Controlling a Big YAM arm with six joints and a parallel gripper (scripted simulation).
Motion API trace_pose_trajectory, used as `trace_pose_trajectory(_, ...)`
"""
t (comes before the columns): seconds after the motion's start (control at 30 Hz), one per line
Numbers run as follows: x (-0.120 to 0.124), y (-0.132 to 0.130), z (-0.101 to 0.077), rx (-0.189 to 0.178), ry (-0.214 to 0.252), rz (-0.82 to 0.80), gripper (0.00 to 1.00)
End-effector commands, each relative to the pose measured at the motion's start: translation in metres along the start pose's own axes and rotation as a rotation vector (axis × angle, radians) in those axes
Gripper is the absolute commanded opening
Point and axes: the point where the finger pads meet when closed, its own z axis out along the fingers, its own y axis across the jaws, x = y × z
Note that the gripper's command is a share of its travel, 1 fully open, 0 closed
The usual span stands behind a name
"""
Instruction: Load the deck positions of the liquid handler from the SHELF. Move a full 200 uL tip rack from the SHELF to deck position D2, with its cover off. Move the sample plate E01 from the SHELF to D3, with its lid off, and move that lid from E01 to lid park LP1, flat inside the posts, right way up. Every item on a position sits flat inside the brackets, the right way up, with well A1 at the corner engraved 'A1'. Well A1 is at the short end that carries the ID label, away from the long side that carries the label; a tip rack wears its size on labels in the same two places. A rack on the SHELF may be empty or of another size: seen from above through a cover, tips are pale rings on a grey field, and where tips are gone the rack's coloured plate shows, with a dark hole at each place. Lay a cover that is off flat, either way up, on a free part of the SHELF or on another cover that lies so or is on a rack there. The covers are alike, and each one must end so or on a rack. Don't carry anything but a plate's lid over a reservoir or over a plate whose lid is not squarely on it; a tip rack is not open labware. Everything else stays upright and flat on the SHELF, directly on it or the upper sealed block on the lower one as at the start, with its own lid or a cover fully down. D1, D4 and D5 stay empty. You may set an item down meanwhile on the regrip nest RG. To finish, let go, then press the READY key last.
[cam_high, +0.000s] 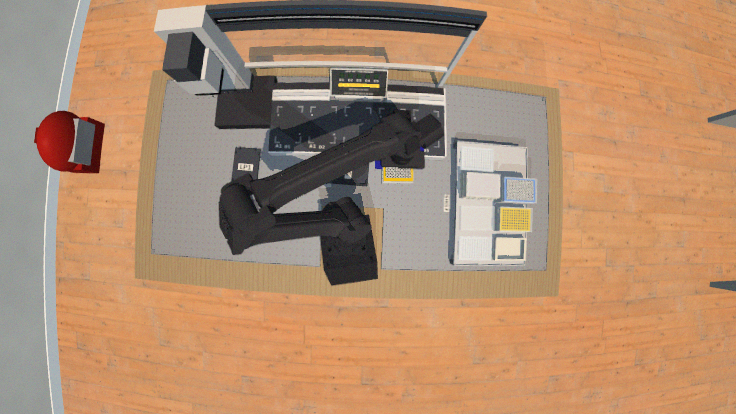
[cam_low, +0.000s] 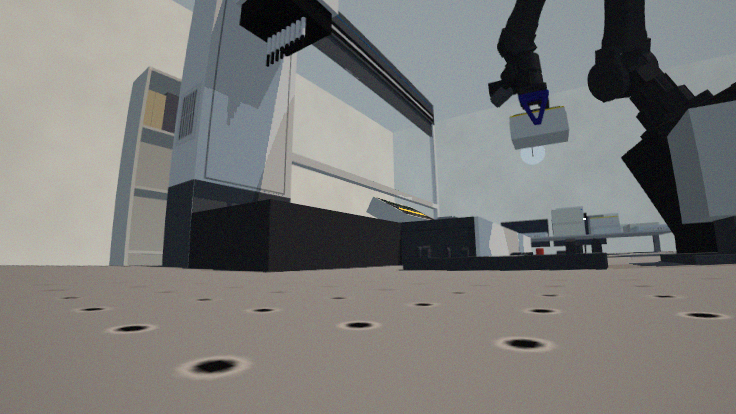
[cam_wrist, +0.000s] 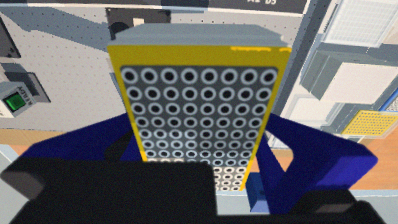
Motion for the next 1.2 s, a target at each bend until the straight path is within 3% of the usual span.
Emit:
trace_pose_trajectory(0.0, -0.003, 0.016, -0.005, 0.007, -0.008, 0.033, 0.0)
trace_pose_trajectory(0.83, -0.008, 0.119, -0.005, 0.006, -0.017, 0.033, 0.0)
trace_pose_trajectory(1.17, -0.027, 0.17, -0.016, -0.003, -0.056, 0.034, 0.0)
